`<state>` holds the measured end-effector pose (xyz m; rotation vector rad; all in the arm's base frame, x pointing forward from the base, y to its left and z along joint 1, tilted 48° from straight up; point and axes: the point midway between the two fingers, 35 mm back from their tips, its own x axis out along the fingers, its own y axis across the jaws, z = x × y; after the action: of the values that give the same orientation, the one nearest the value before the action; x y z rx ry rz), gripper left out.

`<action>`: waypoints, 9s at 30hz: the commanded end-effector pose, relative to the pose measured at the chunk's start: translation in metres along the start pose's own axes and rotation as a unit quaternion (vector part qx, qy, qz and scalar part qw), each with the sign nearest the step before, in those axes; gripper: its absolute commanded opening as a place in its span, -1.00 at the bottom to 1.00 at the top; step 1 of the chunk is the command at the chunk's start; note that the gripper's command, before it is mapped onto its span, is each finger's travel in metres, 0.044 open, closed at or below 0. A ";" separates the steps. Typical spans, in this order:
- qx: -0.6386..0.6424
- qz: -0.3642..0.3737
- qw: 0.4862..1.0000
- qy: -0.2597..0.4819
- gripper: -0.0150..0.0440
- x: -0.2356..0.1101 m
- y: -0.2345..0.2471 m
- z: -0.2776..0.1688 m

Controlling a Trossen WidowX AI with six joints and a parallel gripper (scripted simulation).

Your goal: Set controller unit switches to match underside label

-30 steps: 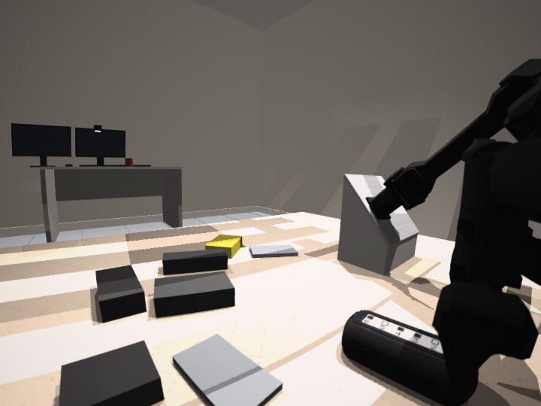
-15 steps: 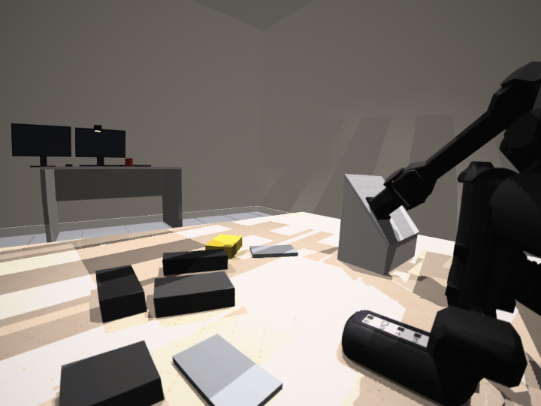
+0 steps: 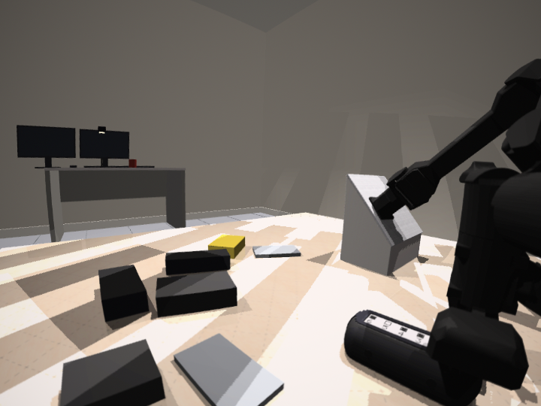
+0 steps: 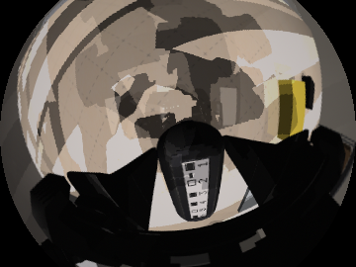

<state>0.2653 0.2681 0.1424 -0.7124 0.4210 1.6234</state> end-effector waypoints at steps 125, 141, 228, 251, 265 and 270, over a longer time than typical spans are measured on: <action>0.003 0.001 1.000 0.004 0.65 -0.078 0.000 -0.052; 0.003 0.001 1.000 0.005 0.65 -0.085 0.000 -0.063; 0.003 0.002 1.000 0.007 0.65 -0.110 0.000 -0.128; 0.003 0.002 1.000 0.007 0.65 -0.111 0.000 -0.144; 0.003 0.002 1.000 0.008 0.65 -0.111 0.000 -0.156; 0.003 0.002 1.000 0.008 0.65 -0.111 0.000 -0.160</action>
<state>0.3047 0.0847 0.1026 -0.7196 0.4316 1.6120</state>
